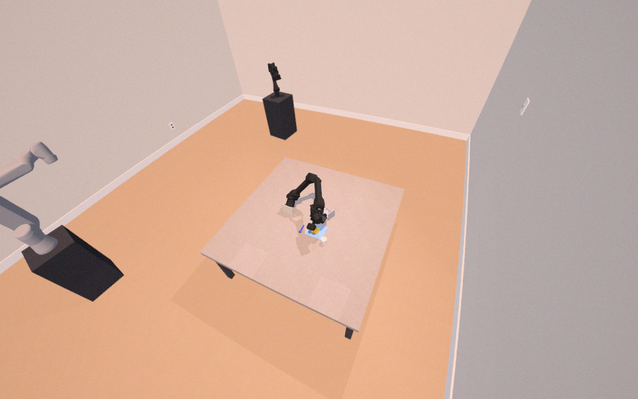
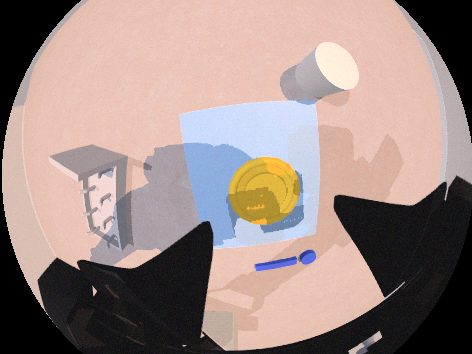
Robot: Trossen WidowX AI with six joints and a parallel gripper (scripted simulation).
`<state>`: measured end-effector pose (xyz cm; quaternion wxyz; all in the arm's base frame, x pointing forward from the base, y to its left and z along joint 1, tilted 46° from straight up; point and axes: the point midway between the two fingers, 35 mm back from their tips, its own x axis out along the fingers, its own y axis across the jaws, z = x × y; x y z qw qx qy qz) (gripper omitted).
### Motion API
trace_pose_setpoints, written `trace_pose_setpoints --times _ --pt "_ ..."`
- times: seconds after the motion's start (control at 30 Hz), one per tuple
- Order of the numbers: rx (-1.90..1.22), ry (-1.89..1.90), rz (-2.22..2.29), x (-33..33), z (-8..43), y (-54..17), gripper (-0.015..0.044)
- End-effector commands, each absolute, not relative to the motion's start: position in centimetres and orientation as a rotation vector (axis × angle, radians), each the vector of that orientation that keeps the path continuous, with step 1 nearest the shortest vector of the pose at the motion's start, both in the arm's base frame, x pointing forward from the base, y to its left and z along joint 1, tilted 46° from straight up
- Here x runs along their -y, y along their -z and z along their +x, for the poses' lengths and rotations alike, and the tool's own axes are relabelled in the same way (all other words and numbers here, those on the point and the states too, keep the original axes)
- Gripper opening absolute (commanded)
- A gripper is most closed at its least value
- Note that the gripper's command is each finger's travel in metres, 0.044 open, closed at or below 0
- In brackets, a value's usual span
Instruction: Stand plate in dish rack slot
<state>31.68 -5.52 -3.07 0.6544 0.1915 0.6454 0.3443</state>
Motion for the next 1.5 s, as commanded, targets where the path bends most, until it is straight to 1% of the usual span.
trace_pose_setpoints --times 0.0,1.23,1.27,1.3,1.47 --pt "-1.465 -0.778 0.444 5.1 31.5 3.6 0.04" --pt "-1.464 -0.78 0.446 1.1 30.7 7.7 0.04" --pt "-1.464 -0.78 0.446 1.1 30.7 7.7 0.0374" --pt "-1.464 -0.78 0.446 1.1 30.7 7.7 0.0363" --pt "-1.464 -0.78 0.446 1.1 30.7 7.7 0.0363"
